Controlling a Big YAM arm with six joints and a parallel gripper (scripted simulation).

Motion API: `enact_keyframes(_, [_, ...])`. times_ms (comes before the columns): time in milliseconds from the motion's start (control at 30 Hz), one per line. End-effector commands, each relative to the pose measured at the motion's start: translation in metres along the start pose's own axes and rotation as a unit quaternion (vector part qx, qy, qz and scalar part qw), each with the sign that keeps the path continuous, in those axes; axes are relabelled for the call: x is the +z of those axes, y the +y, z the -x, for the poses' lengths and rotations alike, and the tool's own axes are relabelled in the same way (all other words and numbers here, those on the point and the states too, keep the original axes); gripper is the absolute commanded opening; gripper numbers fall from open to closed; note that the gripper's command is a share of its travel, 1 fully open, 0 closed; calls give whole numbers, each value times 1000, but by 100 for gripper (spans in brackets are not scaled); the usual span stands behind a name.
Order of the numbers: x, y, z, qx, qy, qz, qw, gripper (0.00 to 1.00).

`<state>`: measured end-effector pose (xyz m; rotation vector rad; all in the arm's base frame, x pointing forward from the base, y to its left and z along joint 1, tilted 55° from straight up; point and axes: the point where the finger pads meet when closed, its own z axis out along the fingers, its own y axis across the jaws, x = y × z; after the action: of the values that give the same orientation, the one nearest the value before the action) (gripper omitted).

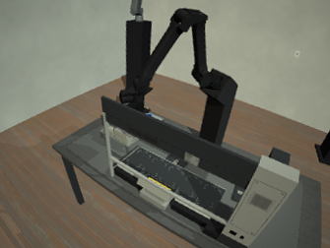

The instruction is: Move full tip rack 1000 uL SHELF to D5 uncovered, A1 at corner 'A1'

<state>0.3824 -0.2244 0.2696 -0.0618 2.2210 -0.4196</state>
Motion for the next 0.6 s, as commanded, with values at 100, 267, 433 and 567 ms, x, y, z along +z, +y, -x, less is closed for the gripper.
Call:
enact_keyframes(100, [8, -5, 22, 1, -19, -5, 1000, 0])
enact_keyframes(267, [17, -5, 21, 1, -18, -5, 1000, 0])
enact_keyframes(433, [22, -5, 21, 1, -18, -5, 1000, 0])
enact_keyframes(567, [29, -4, 21, 1, -18, -4, 1000, 0])
